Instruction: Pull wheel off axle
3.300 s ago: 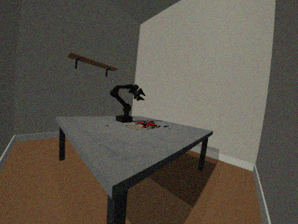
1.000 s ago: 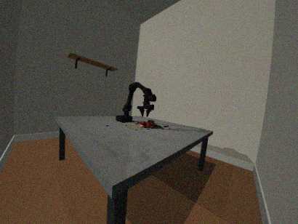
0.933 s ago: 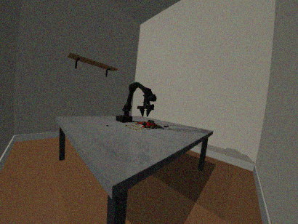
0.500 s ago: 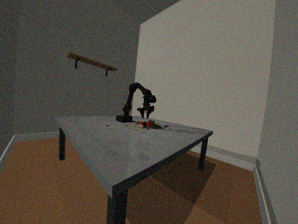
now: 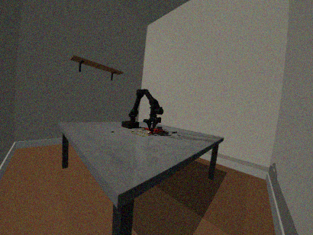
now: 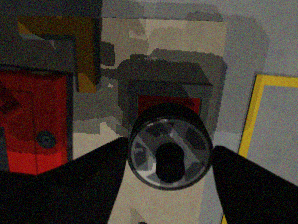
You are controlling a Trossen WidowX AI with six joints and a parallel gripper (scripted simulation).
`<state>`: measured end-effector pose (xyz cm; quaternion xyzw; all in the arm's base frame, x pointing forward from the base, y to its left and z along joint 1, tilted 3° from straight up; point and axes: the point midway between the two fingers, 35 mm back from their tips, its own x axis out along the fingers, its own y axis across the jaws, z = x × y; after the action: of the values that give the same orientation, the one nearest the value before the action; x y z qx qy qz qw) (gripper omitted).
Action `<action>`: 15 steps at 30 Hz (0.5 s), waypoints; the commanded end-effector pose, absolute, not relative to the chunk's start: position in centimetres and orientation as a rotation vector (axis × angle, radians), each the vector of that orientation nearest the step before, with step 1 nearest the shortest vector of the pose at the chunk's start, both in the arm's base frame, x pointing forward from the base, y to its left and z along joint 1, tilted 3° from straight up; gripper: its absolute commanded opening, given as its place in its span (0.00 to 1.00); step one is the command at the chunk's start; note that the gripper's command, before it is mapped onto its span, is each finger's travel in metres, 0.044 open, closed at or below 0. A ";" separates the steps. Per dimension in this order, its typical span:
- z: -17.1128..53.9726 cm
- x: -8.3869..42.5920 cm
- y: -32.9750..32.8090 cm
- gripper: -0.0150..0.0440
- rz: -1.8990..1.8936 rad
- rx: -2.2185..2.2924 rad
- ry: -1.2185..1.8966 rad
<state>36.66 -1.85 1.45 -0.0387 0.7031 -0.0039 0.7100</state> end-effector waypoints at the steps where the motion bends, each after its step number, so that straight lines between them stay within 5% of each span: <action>1: 1.5 36.6 -1.8 0.54 -0.008 -0.086 1.562; 5: 1.5 36.6 -1.8 0.49 -0.008 -0.086 1.562; 10: 1.6 36.6 -1.8 0.27 -0.008 -0.086 1.561; 15: 1.7 36.6 -1.8 0.25 -0.008 -0.086 1.561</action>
<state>36.61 -1.82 1.50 -0.0382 0.7041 -0.0033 0.7091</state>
